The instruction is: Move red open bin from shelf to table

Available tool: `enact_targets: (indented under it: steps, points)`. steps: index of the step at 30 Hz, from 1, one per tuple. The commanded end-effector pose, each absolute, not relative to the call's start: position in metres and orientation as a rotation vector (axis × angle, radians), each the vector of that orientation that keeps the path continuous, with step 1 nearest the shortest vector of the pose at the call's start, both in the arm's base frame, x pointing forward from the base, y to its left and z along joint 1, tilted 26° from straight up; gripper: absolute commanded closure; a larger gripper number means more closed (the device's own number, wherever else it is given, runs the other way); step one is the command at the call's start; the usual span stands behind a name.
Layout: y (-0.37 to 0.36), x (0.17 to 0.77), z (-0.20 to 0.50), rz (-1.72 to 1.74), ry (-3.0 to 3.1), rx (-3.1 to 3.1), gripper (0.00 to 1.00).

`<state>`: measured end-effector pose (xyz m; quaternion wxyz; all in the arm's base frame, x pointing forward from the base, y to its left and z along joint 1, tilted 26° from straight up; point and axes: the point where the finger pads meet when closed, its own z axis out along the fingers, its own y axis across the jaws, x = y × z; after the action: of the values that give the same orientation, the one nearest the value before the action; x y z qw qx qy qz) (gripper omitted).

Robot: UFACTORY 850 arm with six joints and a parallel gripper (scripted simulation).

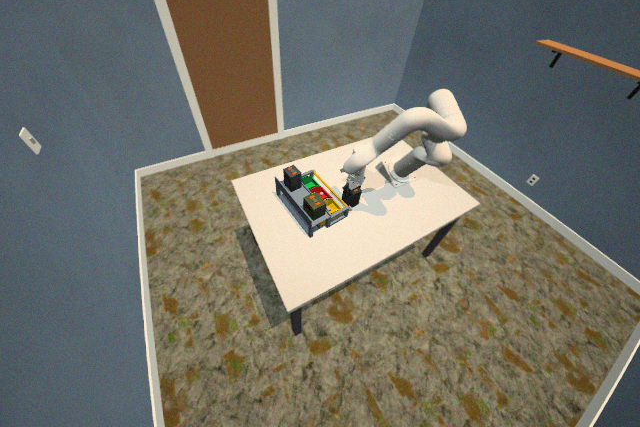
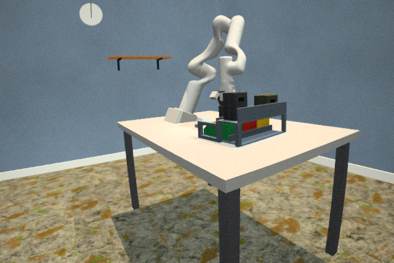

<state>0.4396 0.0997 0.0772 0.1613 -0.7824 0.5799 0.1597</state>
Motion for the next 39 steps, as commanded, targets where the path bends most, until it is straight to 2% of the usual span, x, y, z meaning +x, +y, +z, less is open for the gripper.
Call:
enact_targets:
  steps: [1, 26, 31, 39]
  points:
    - [0.1, 0.44, 0.078, 0.454, 1.655, -2.233, 0.0]
    - [0.1, 0.44, 0.078, 0.454, 1.655, -2.233, 0.0]
    - [0.075, 0.444, 0.127, 0.454, 1.655, -2.233, 0.0]
    - [0.075, 0.444, 0.127, 0.454, 1.655, -2.233, 0.0]
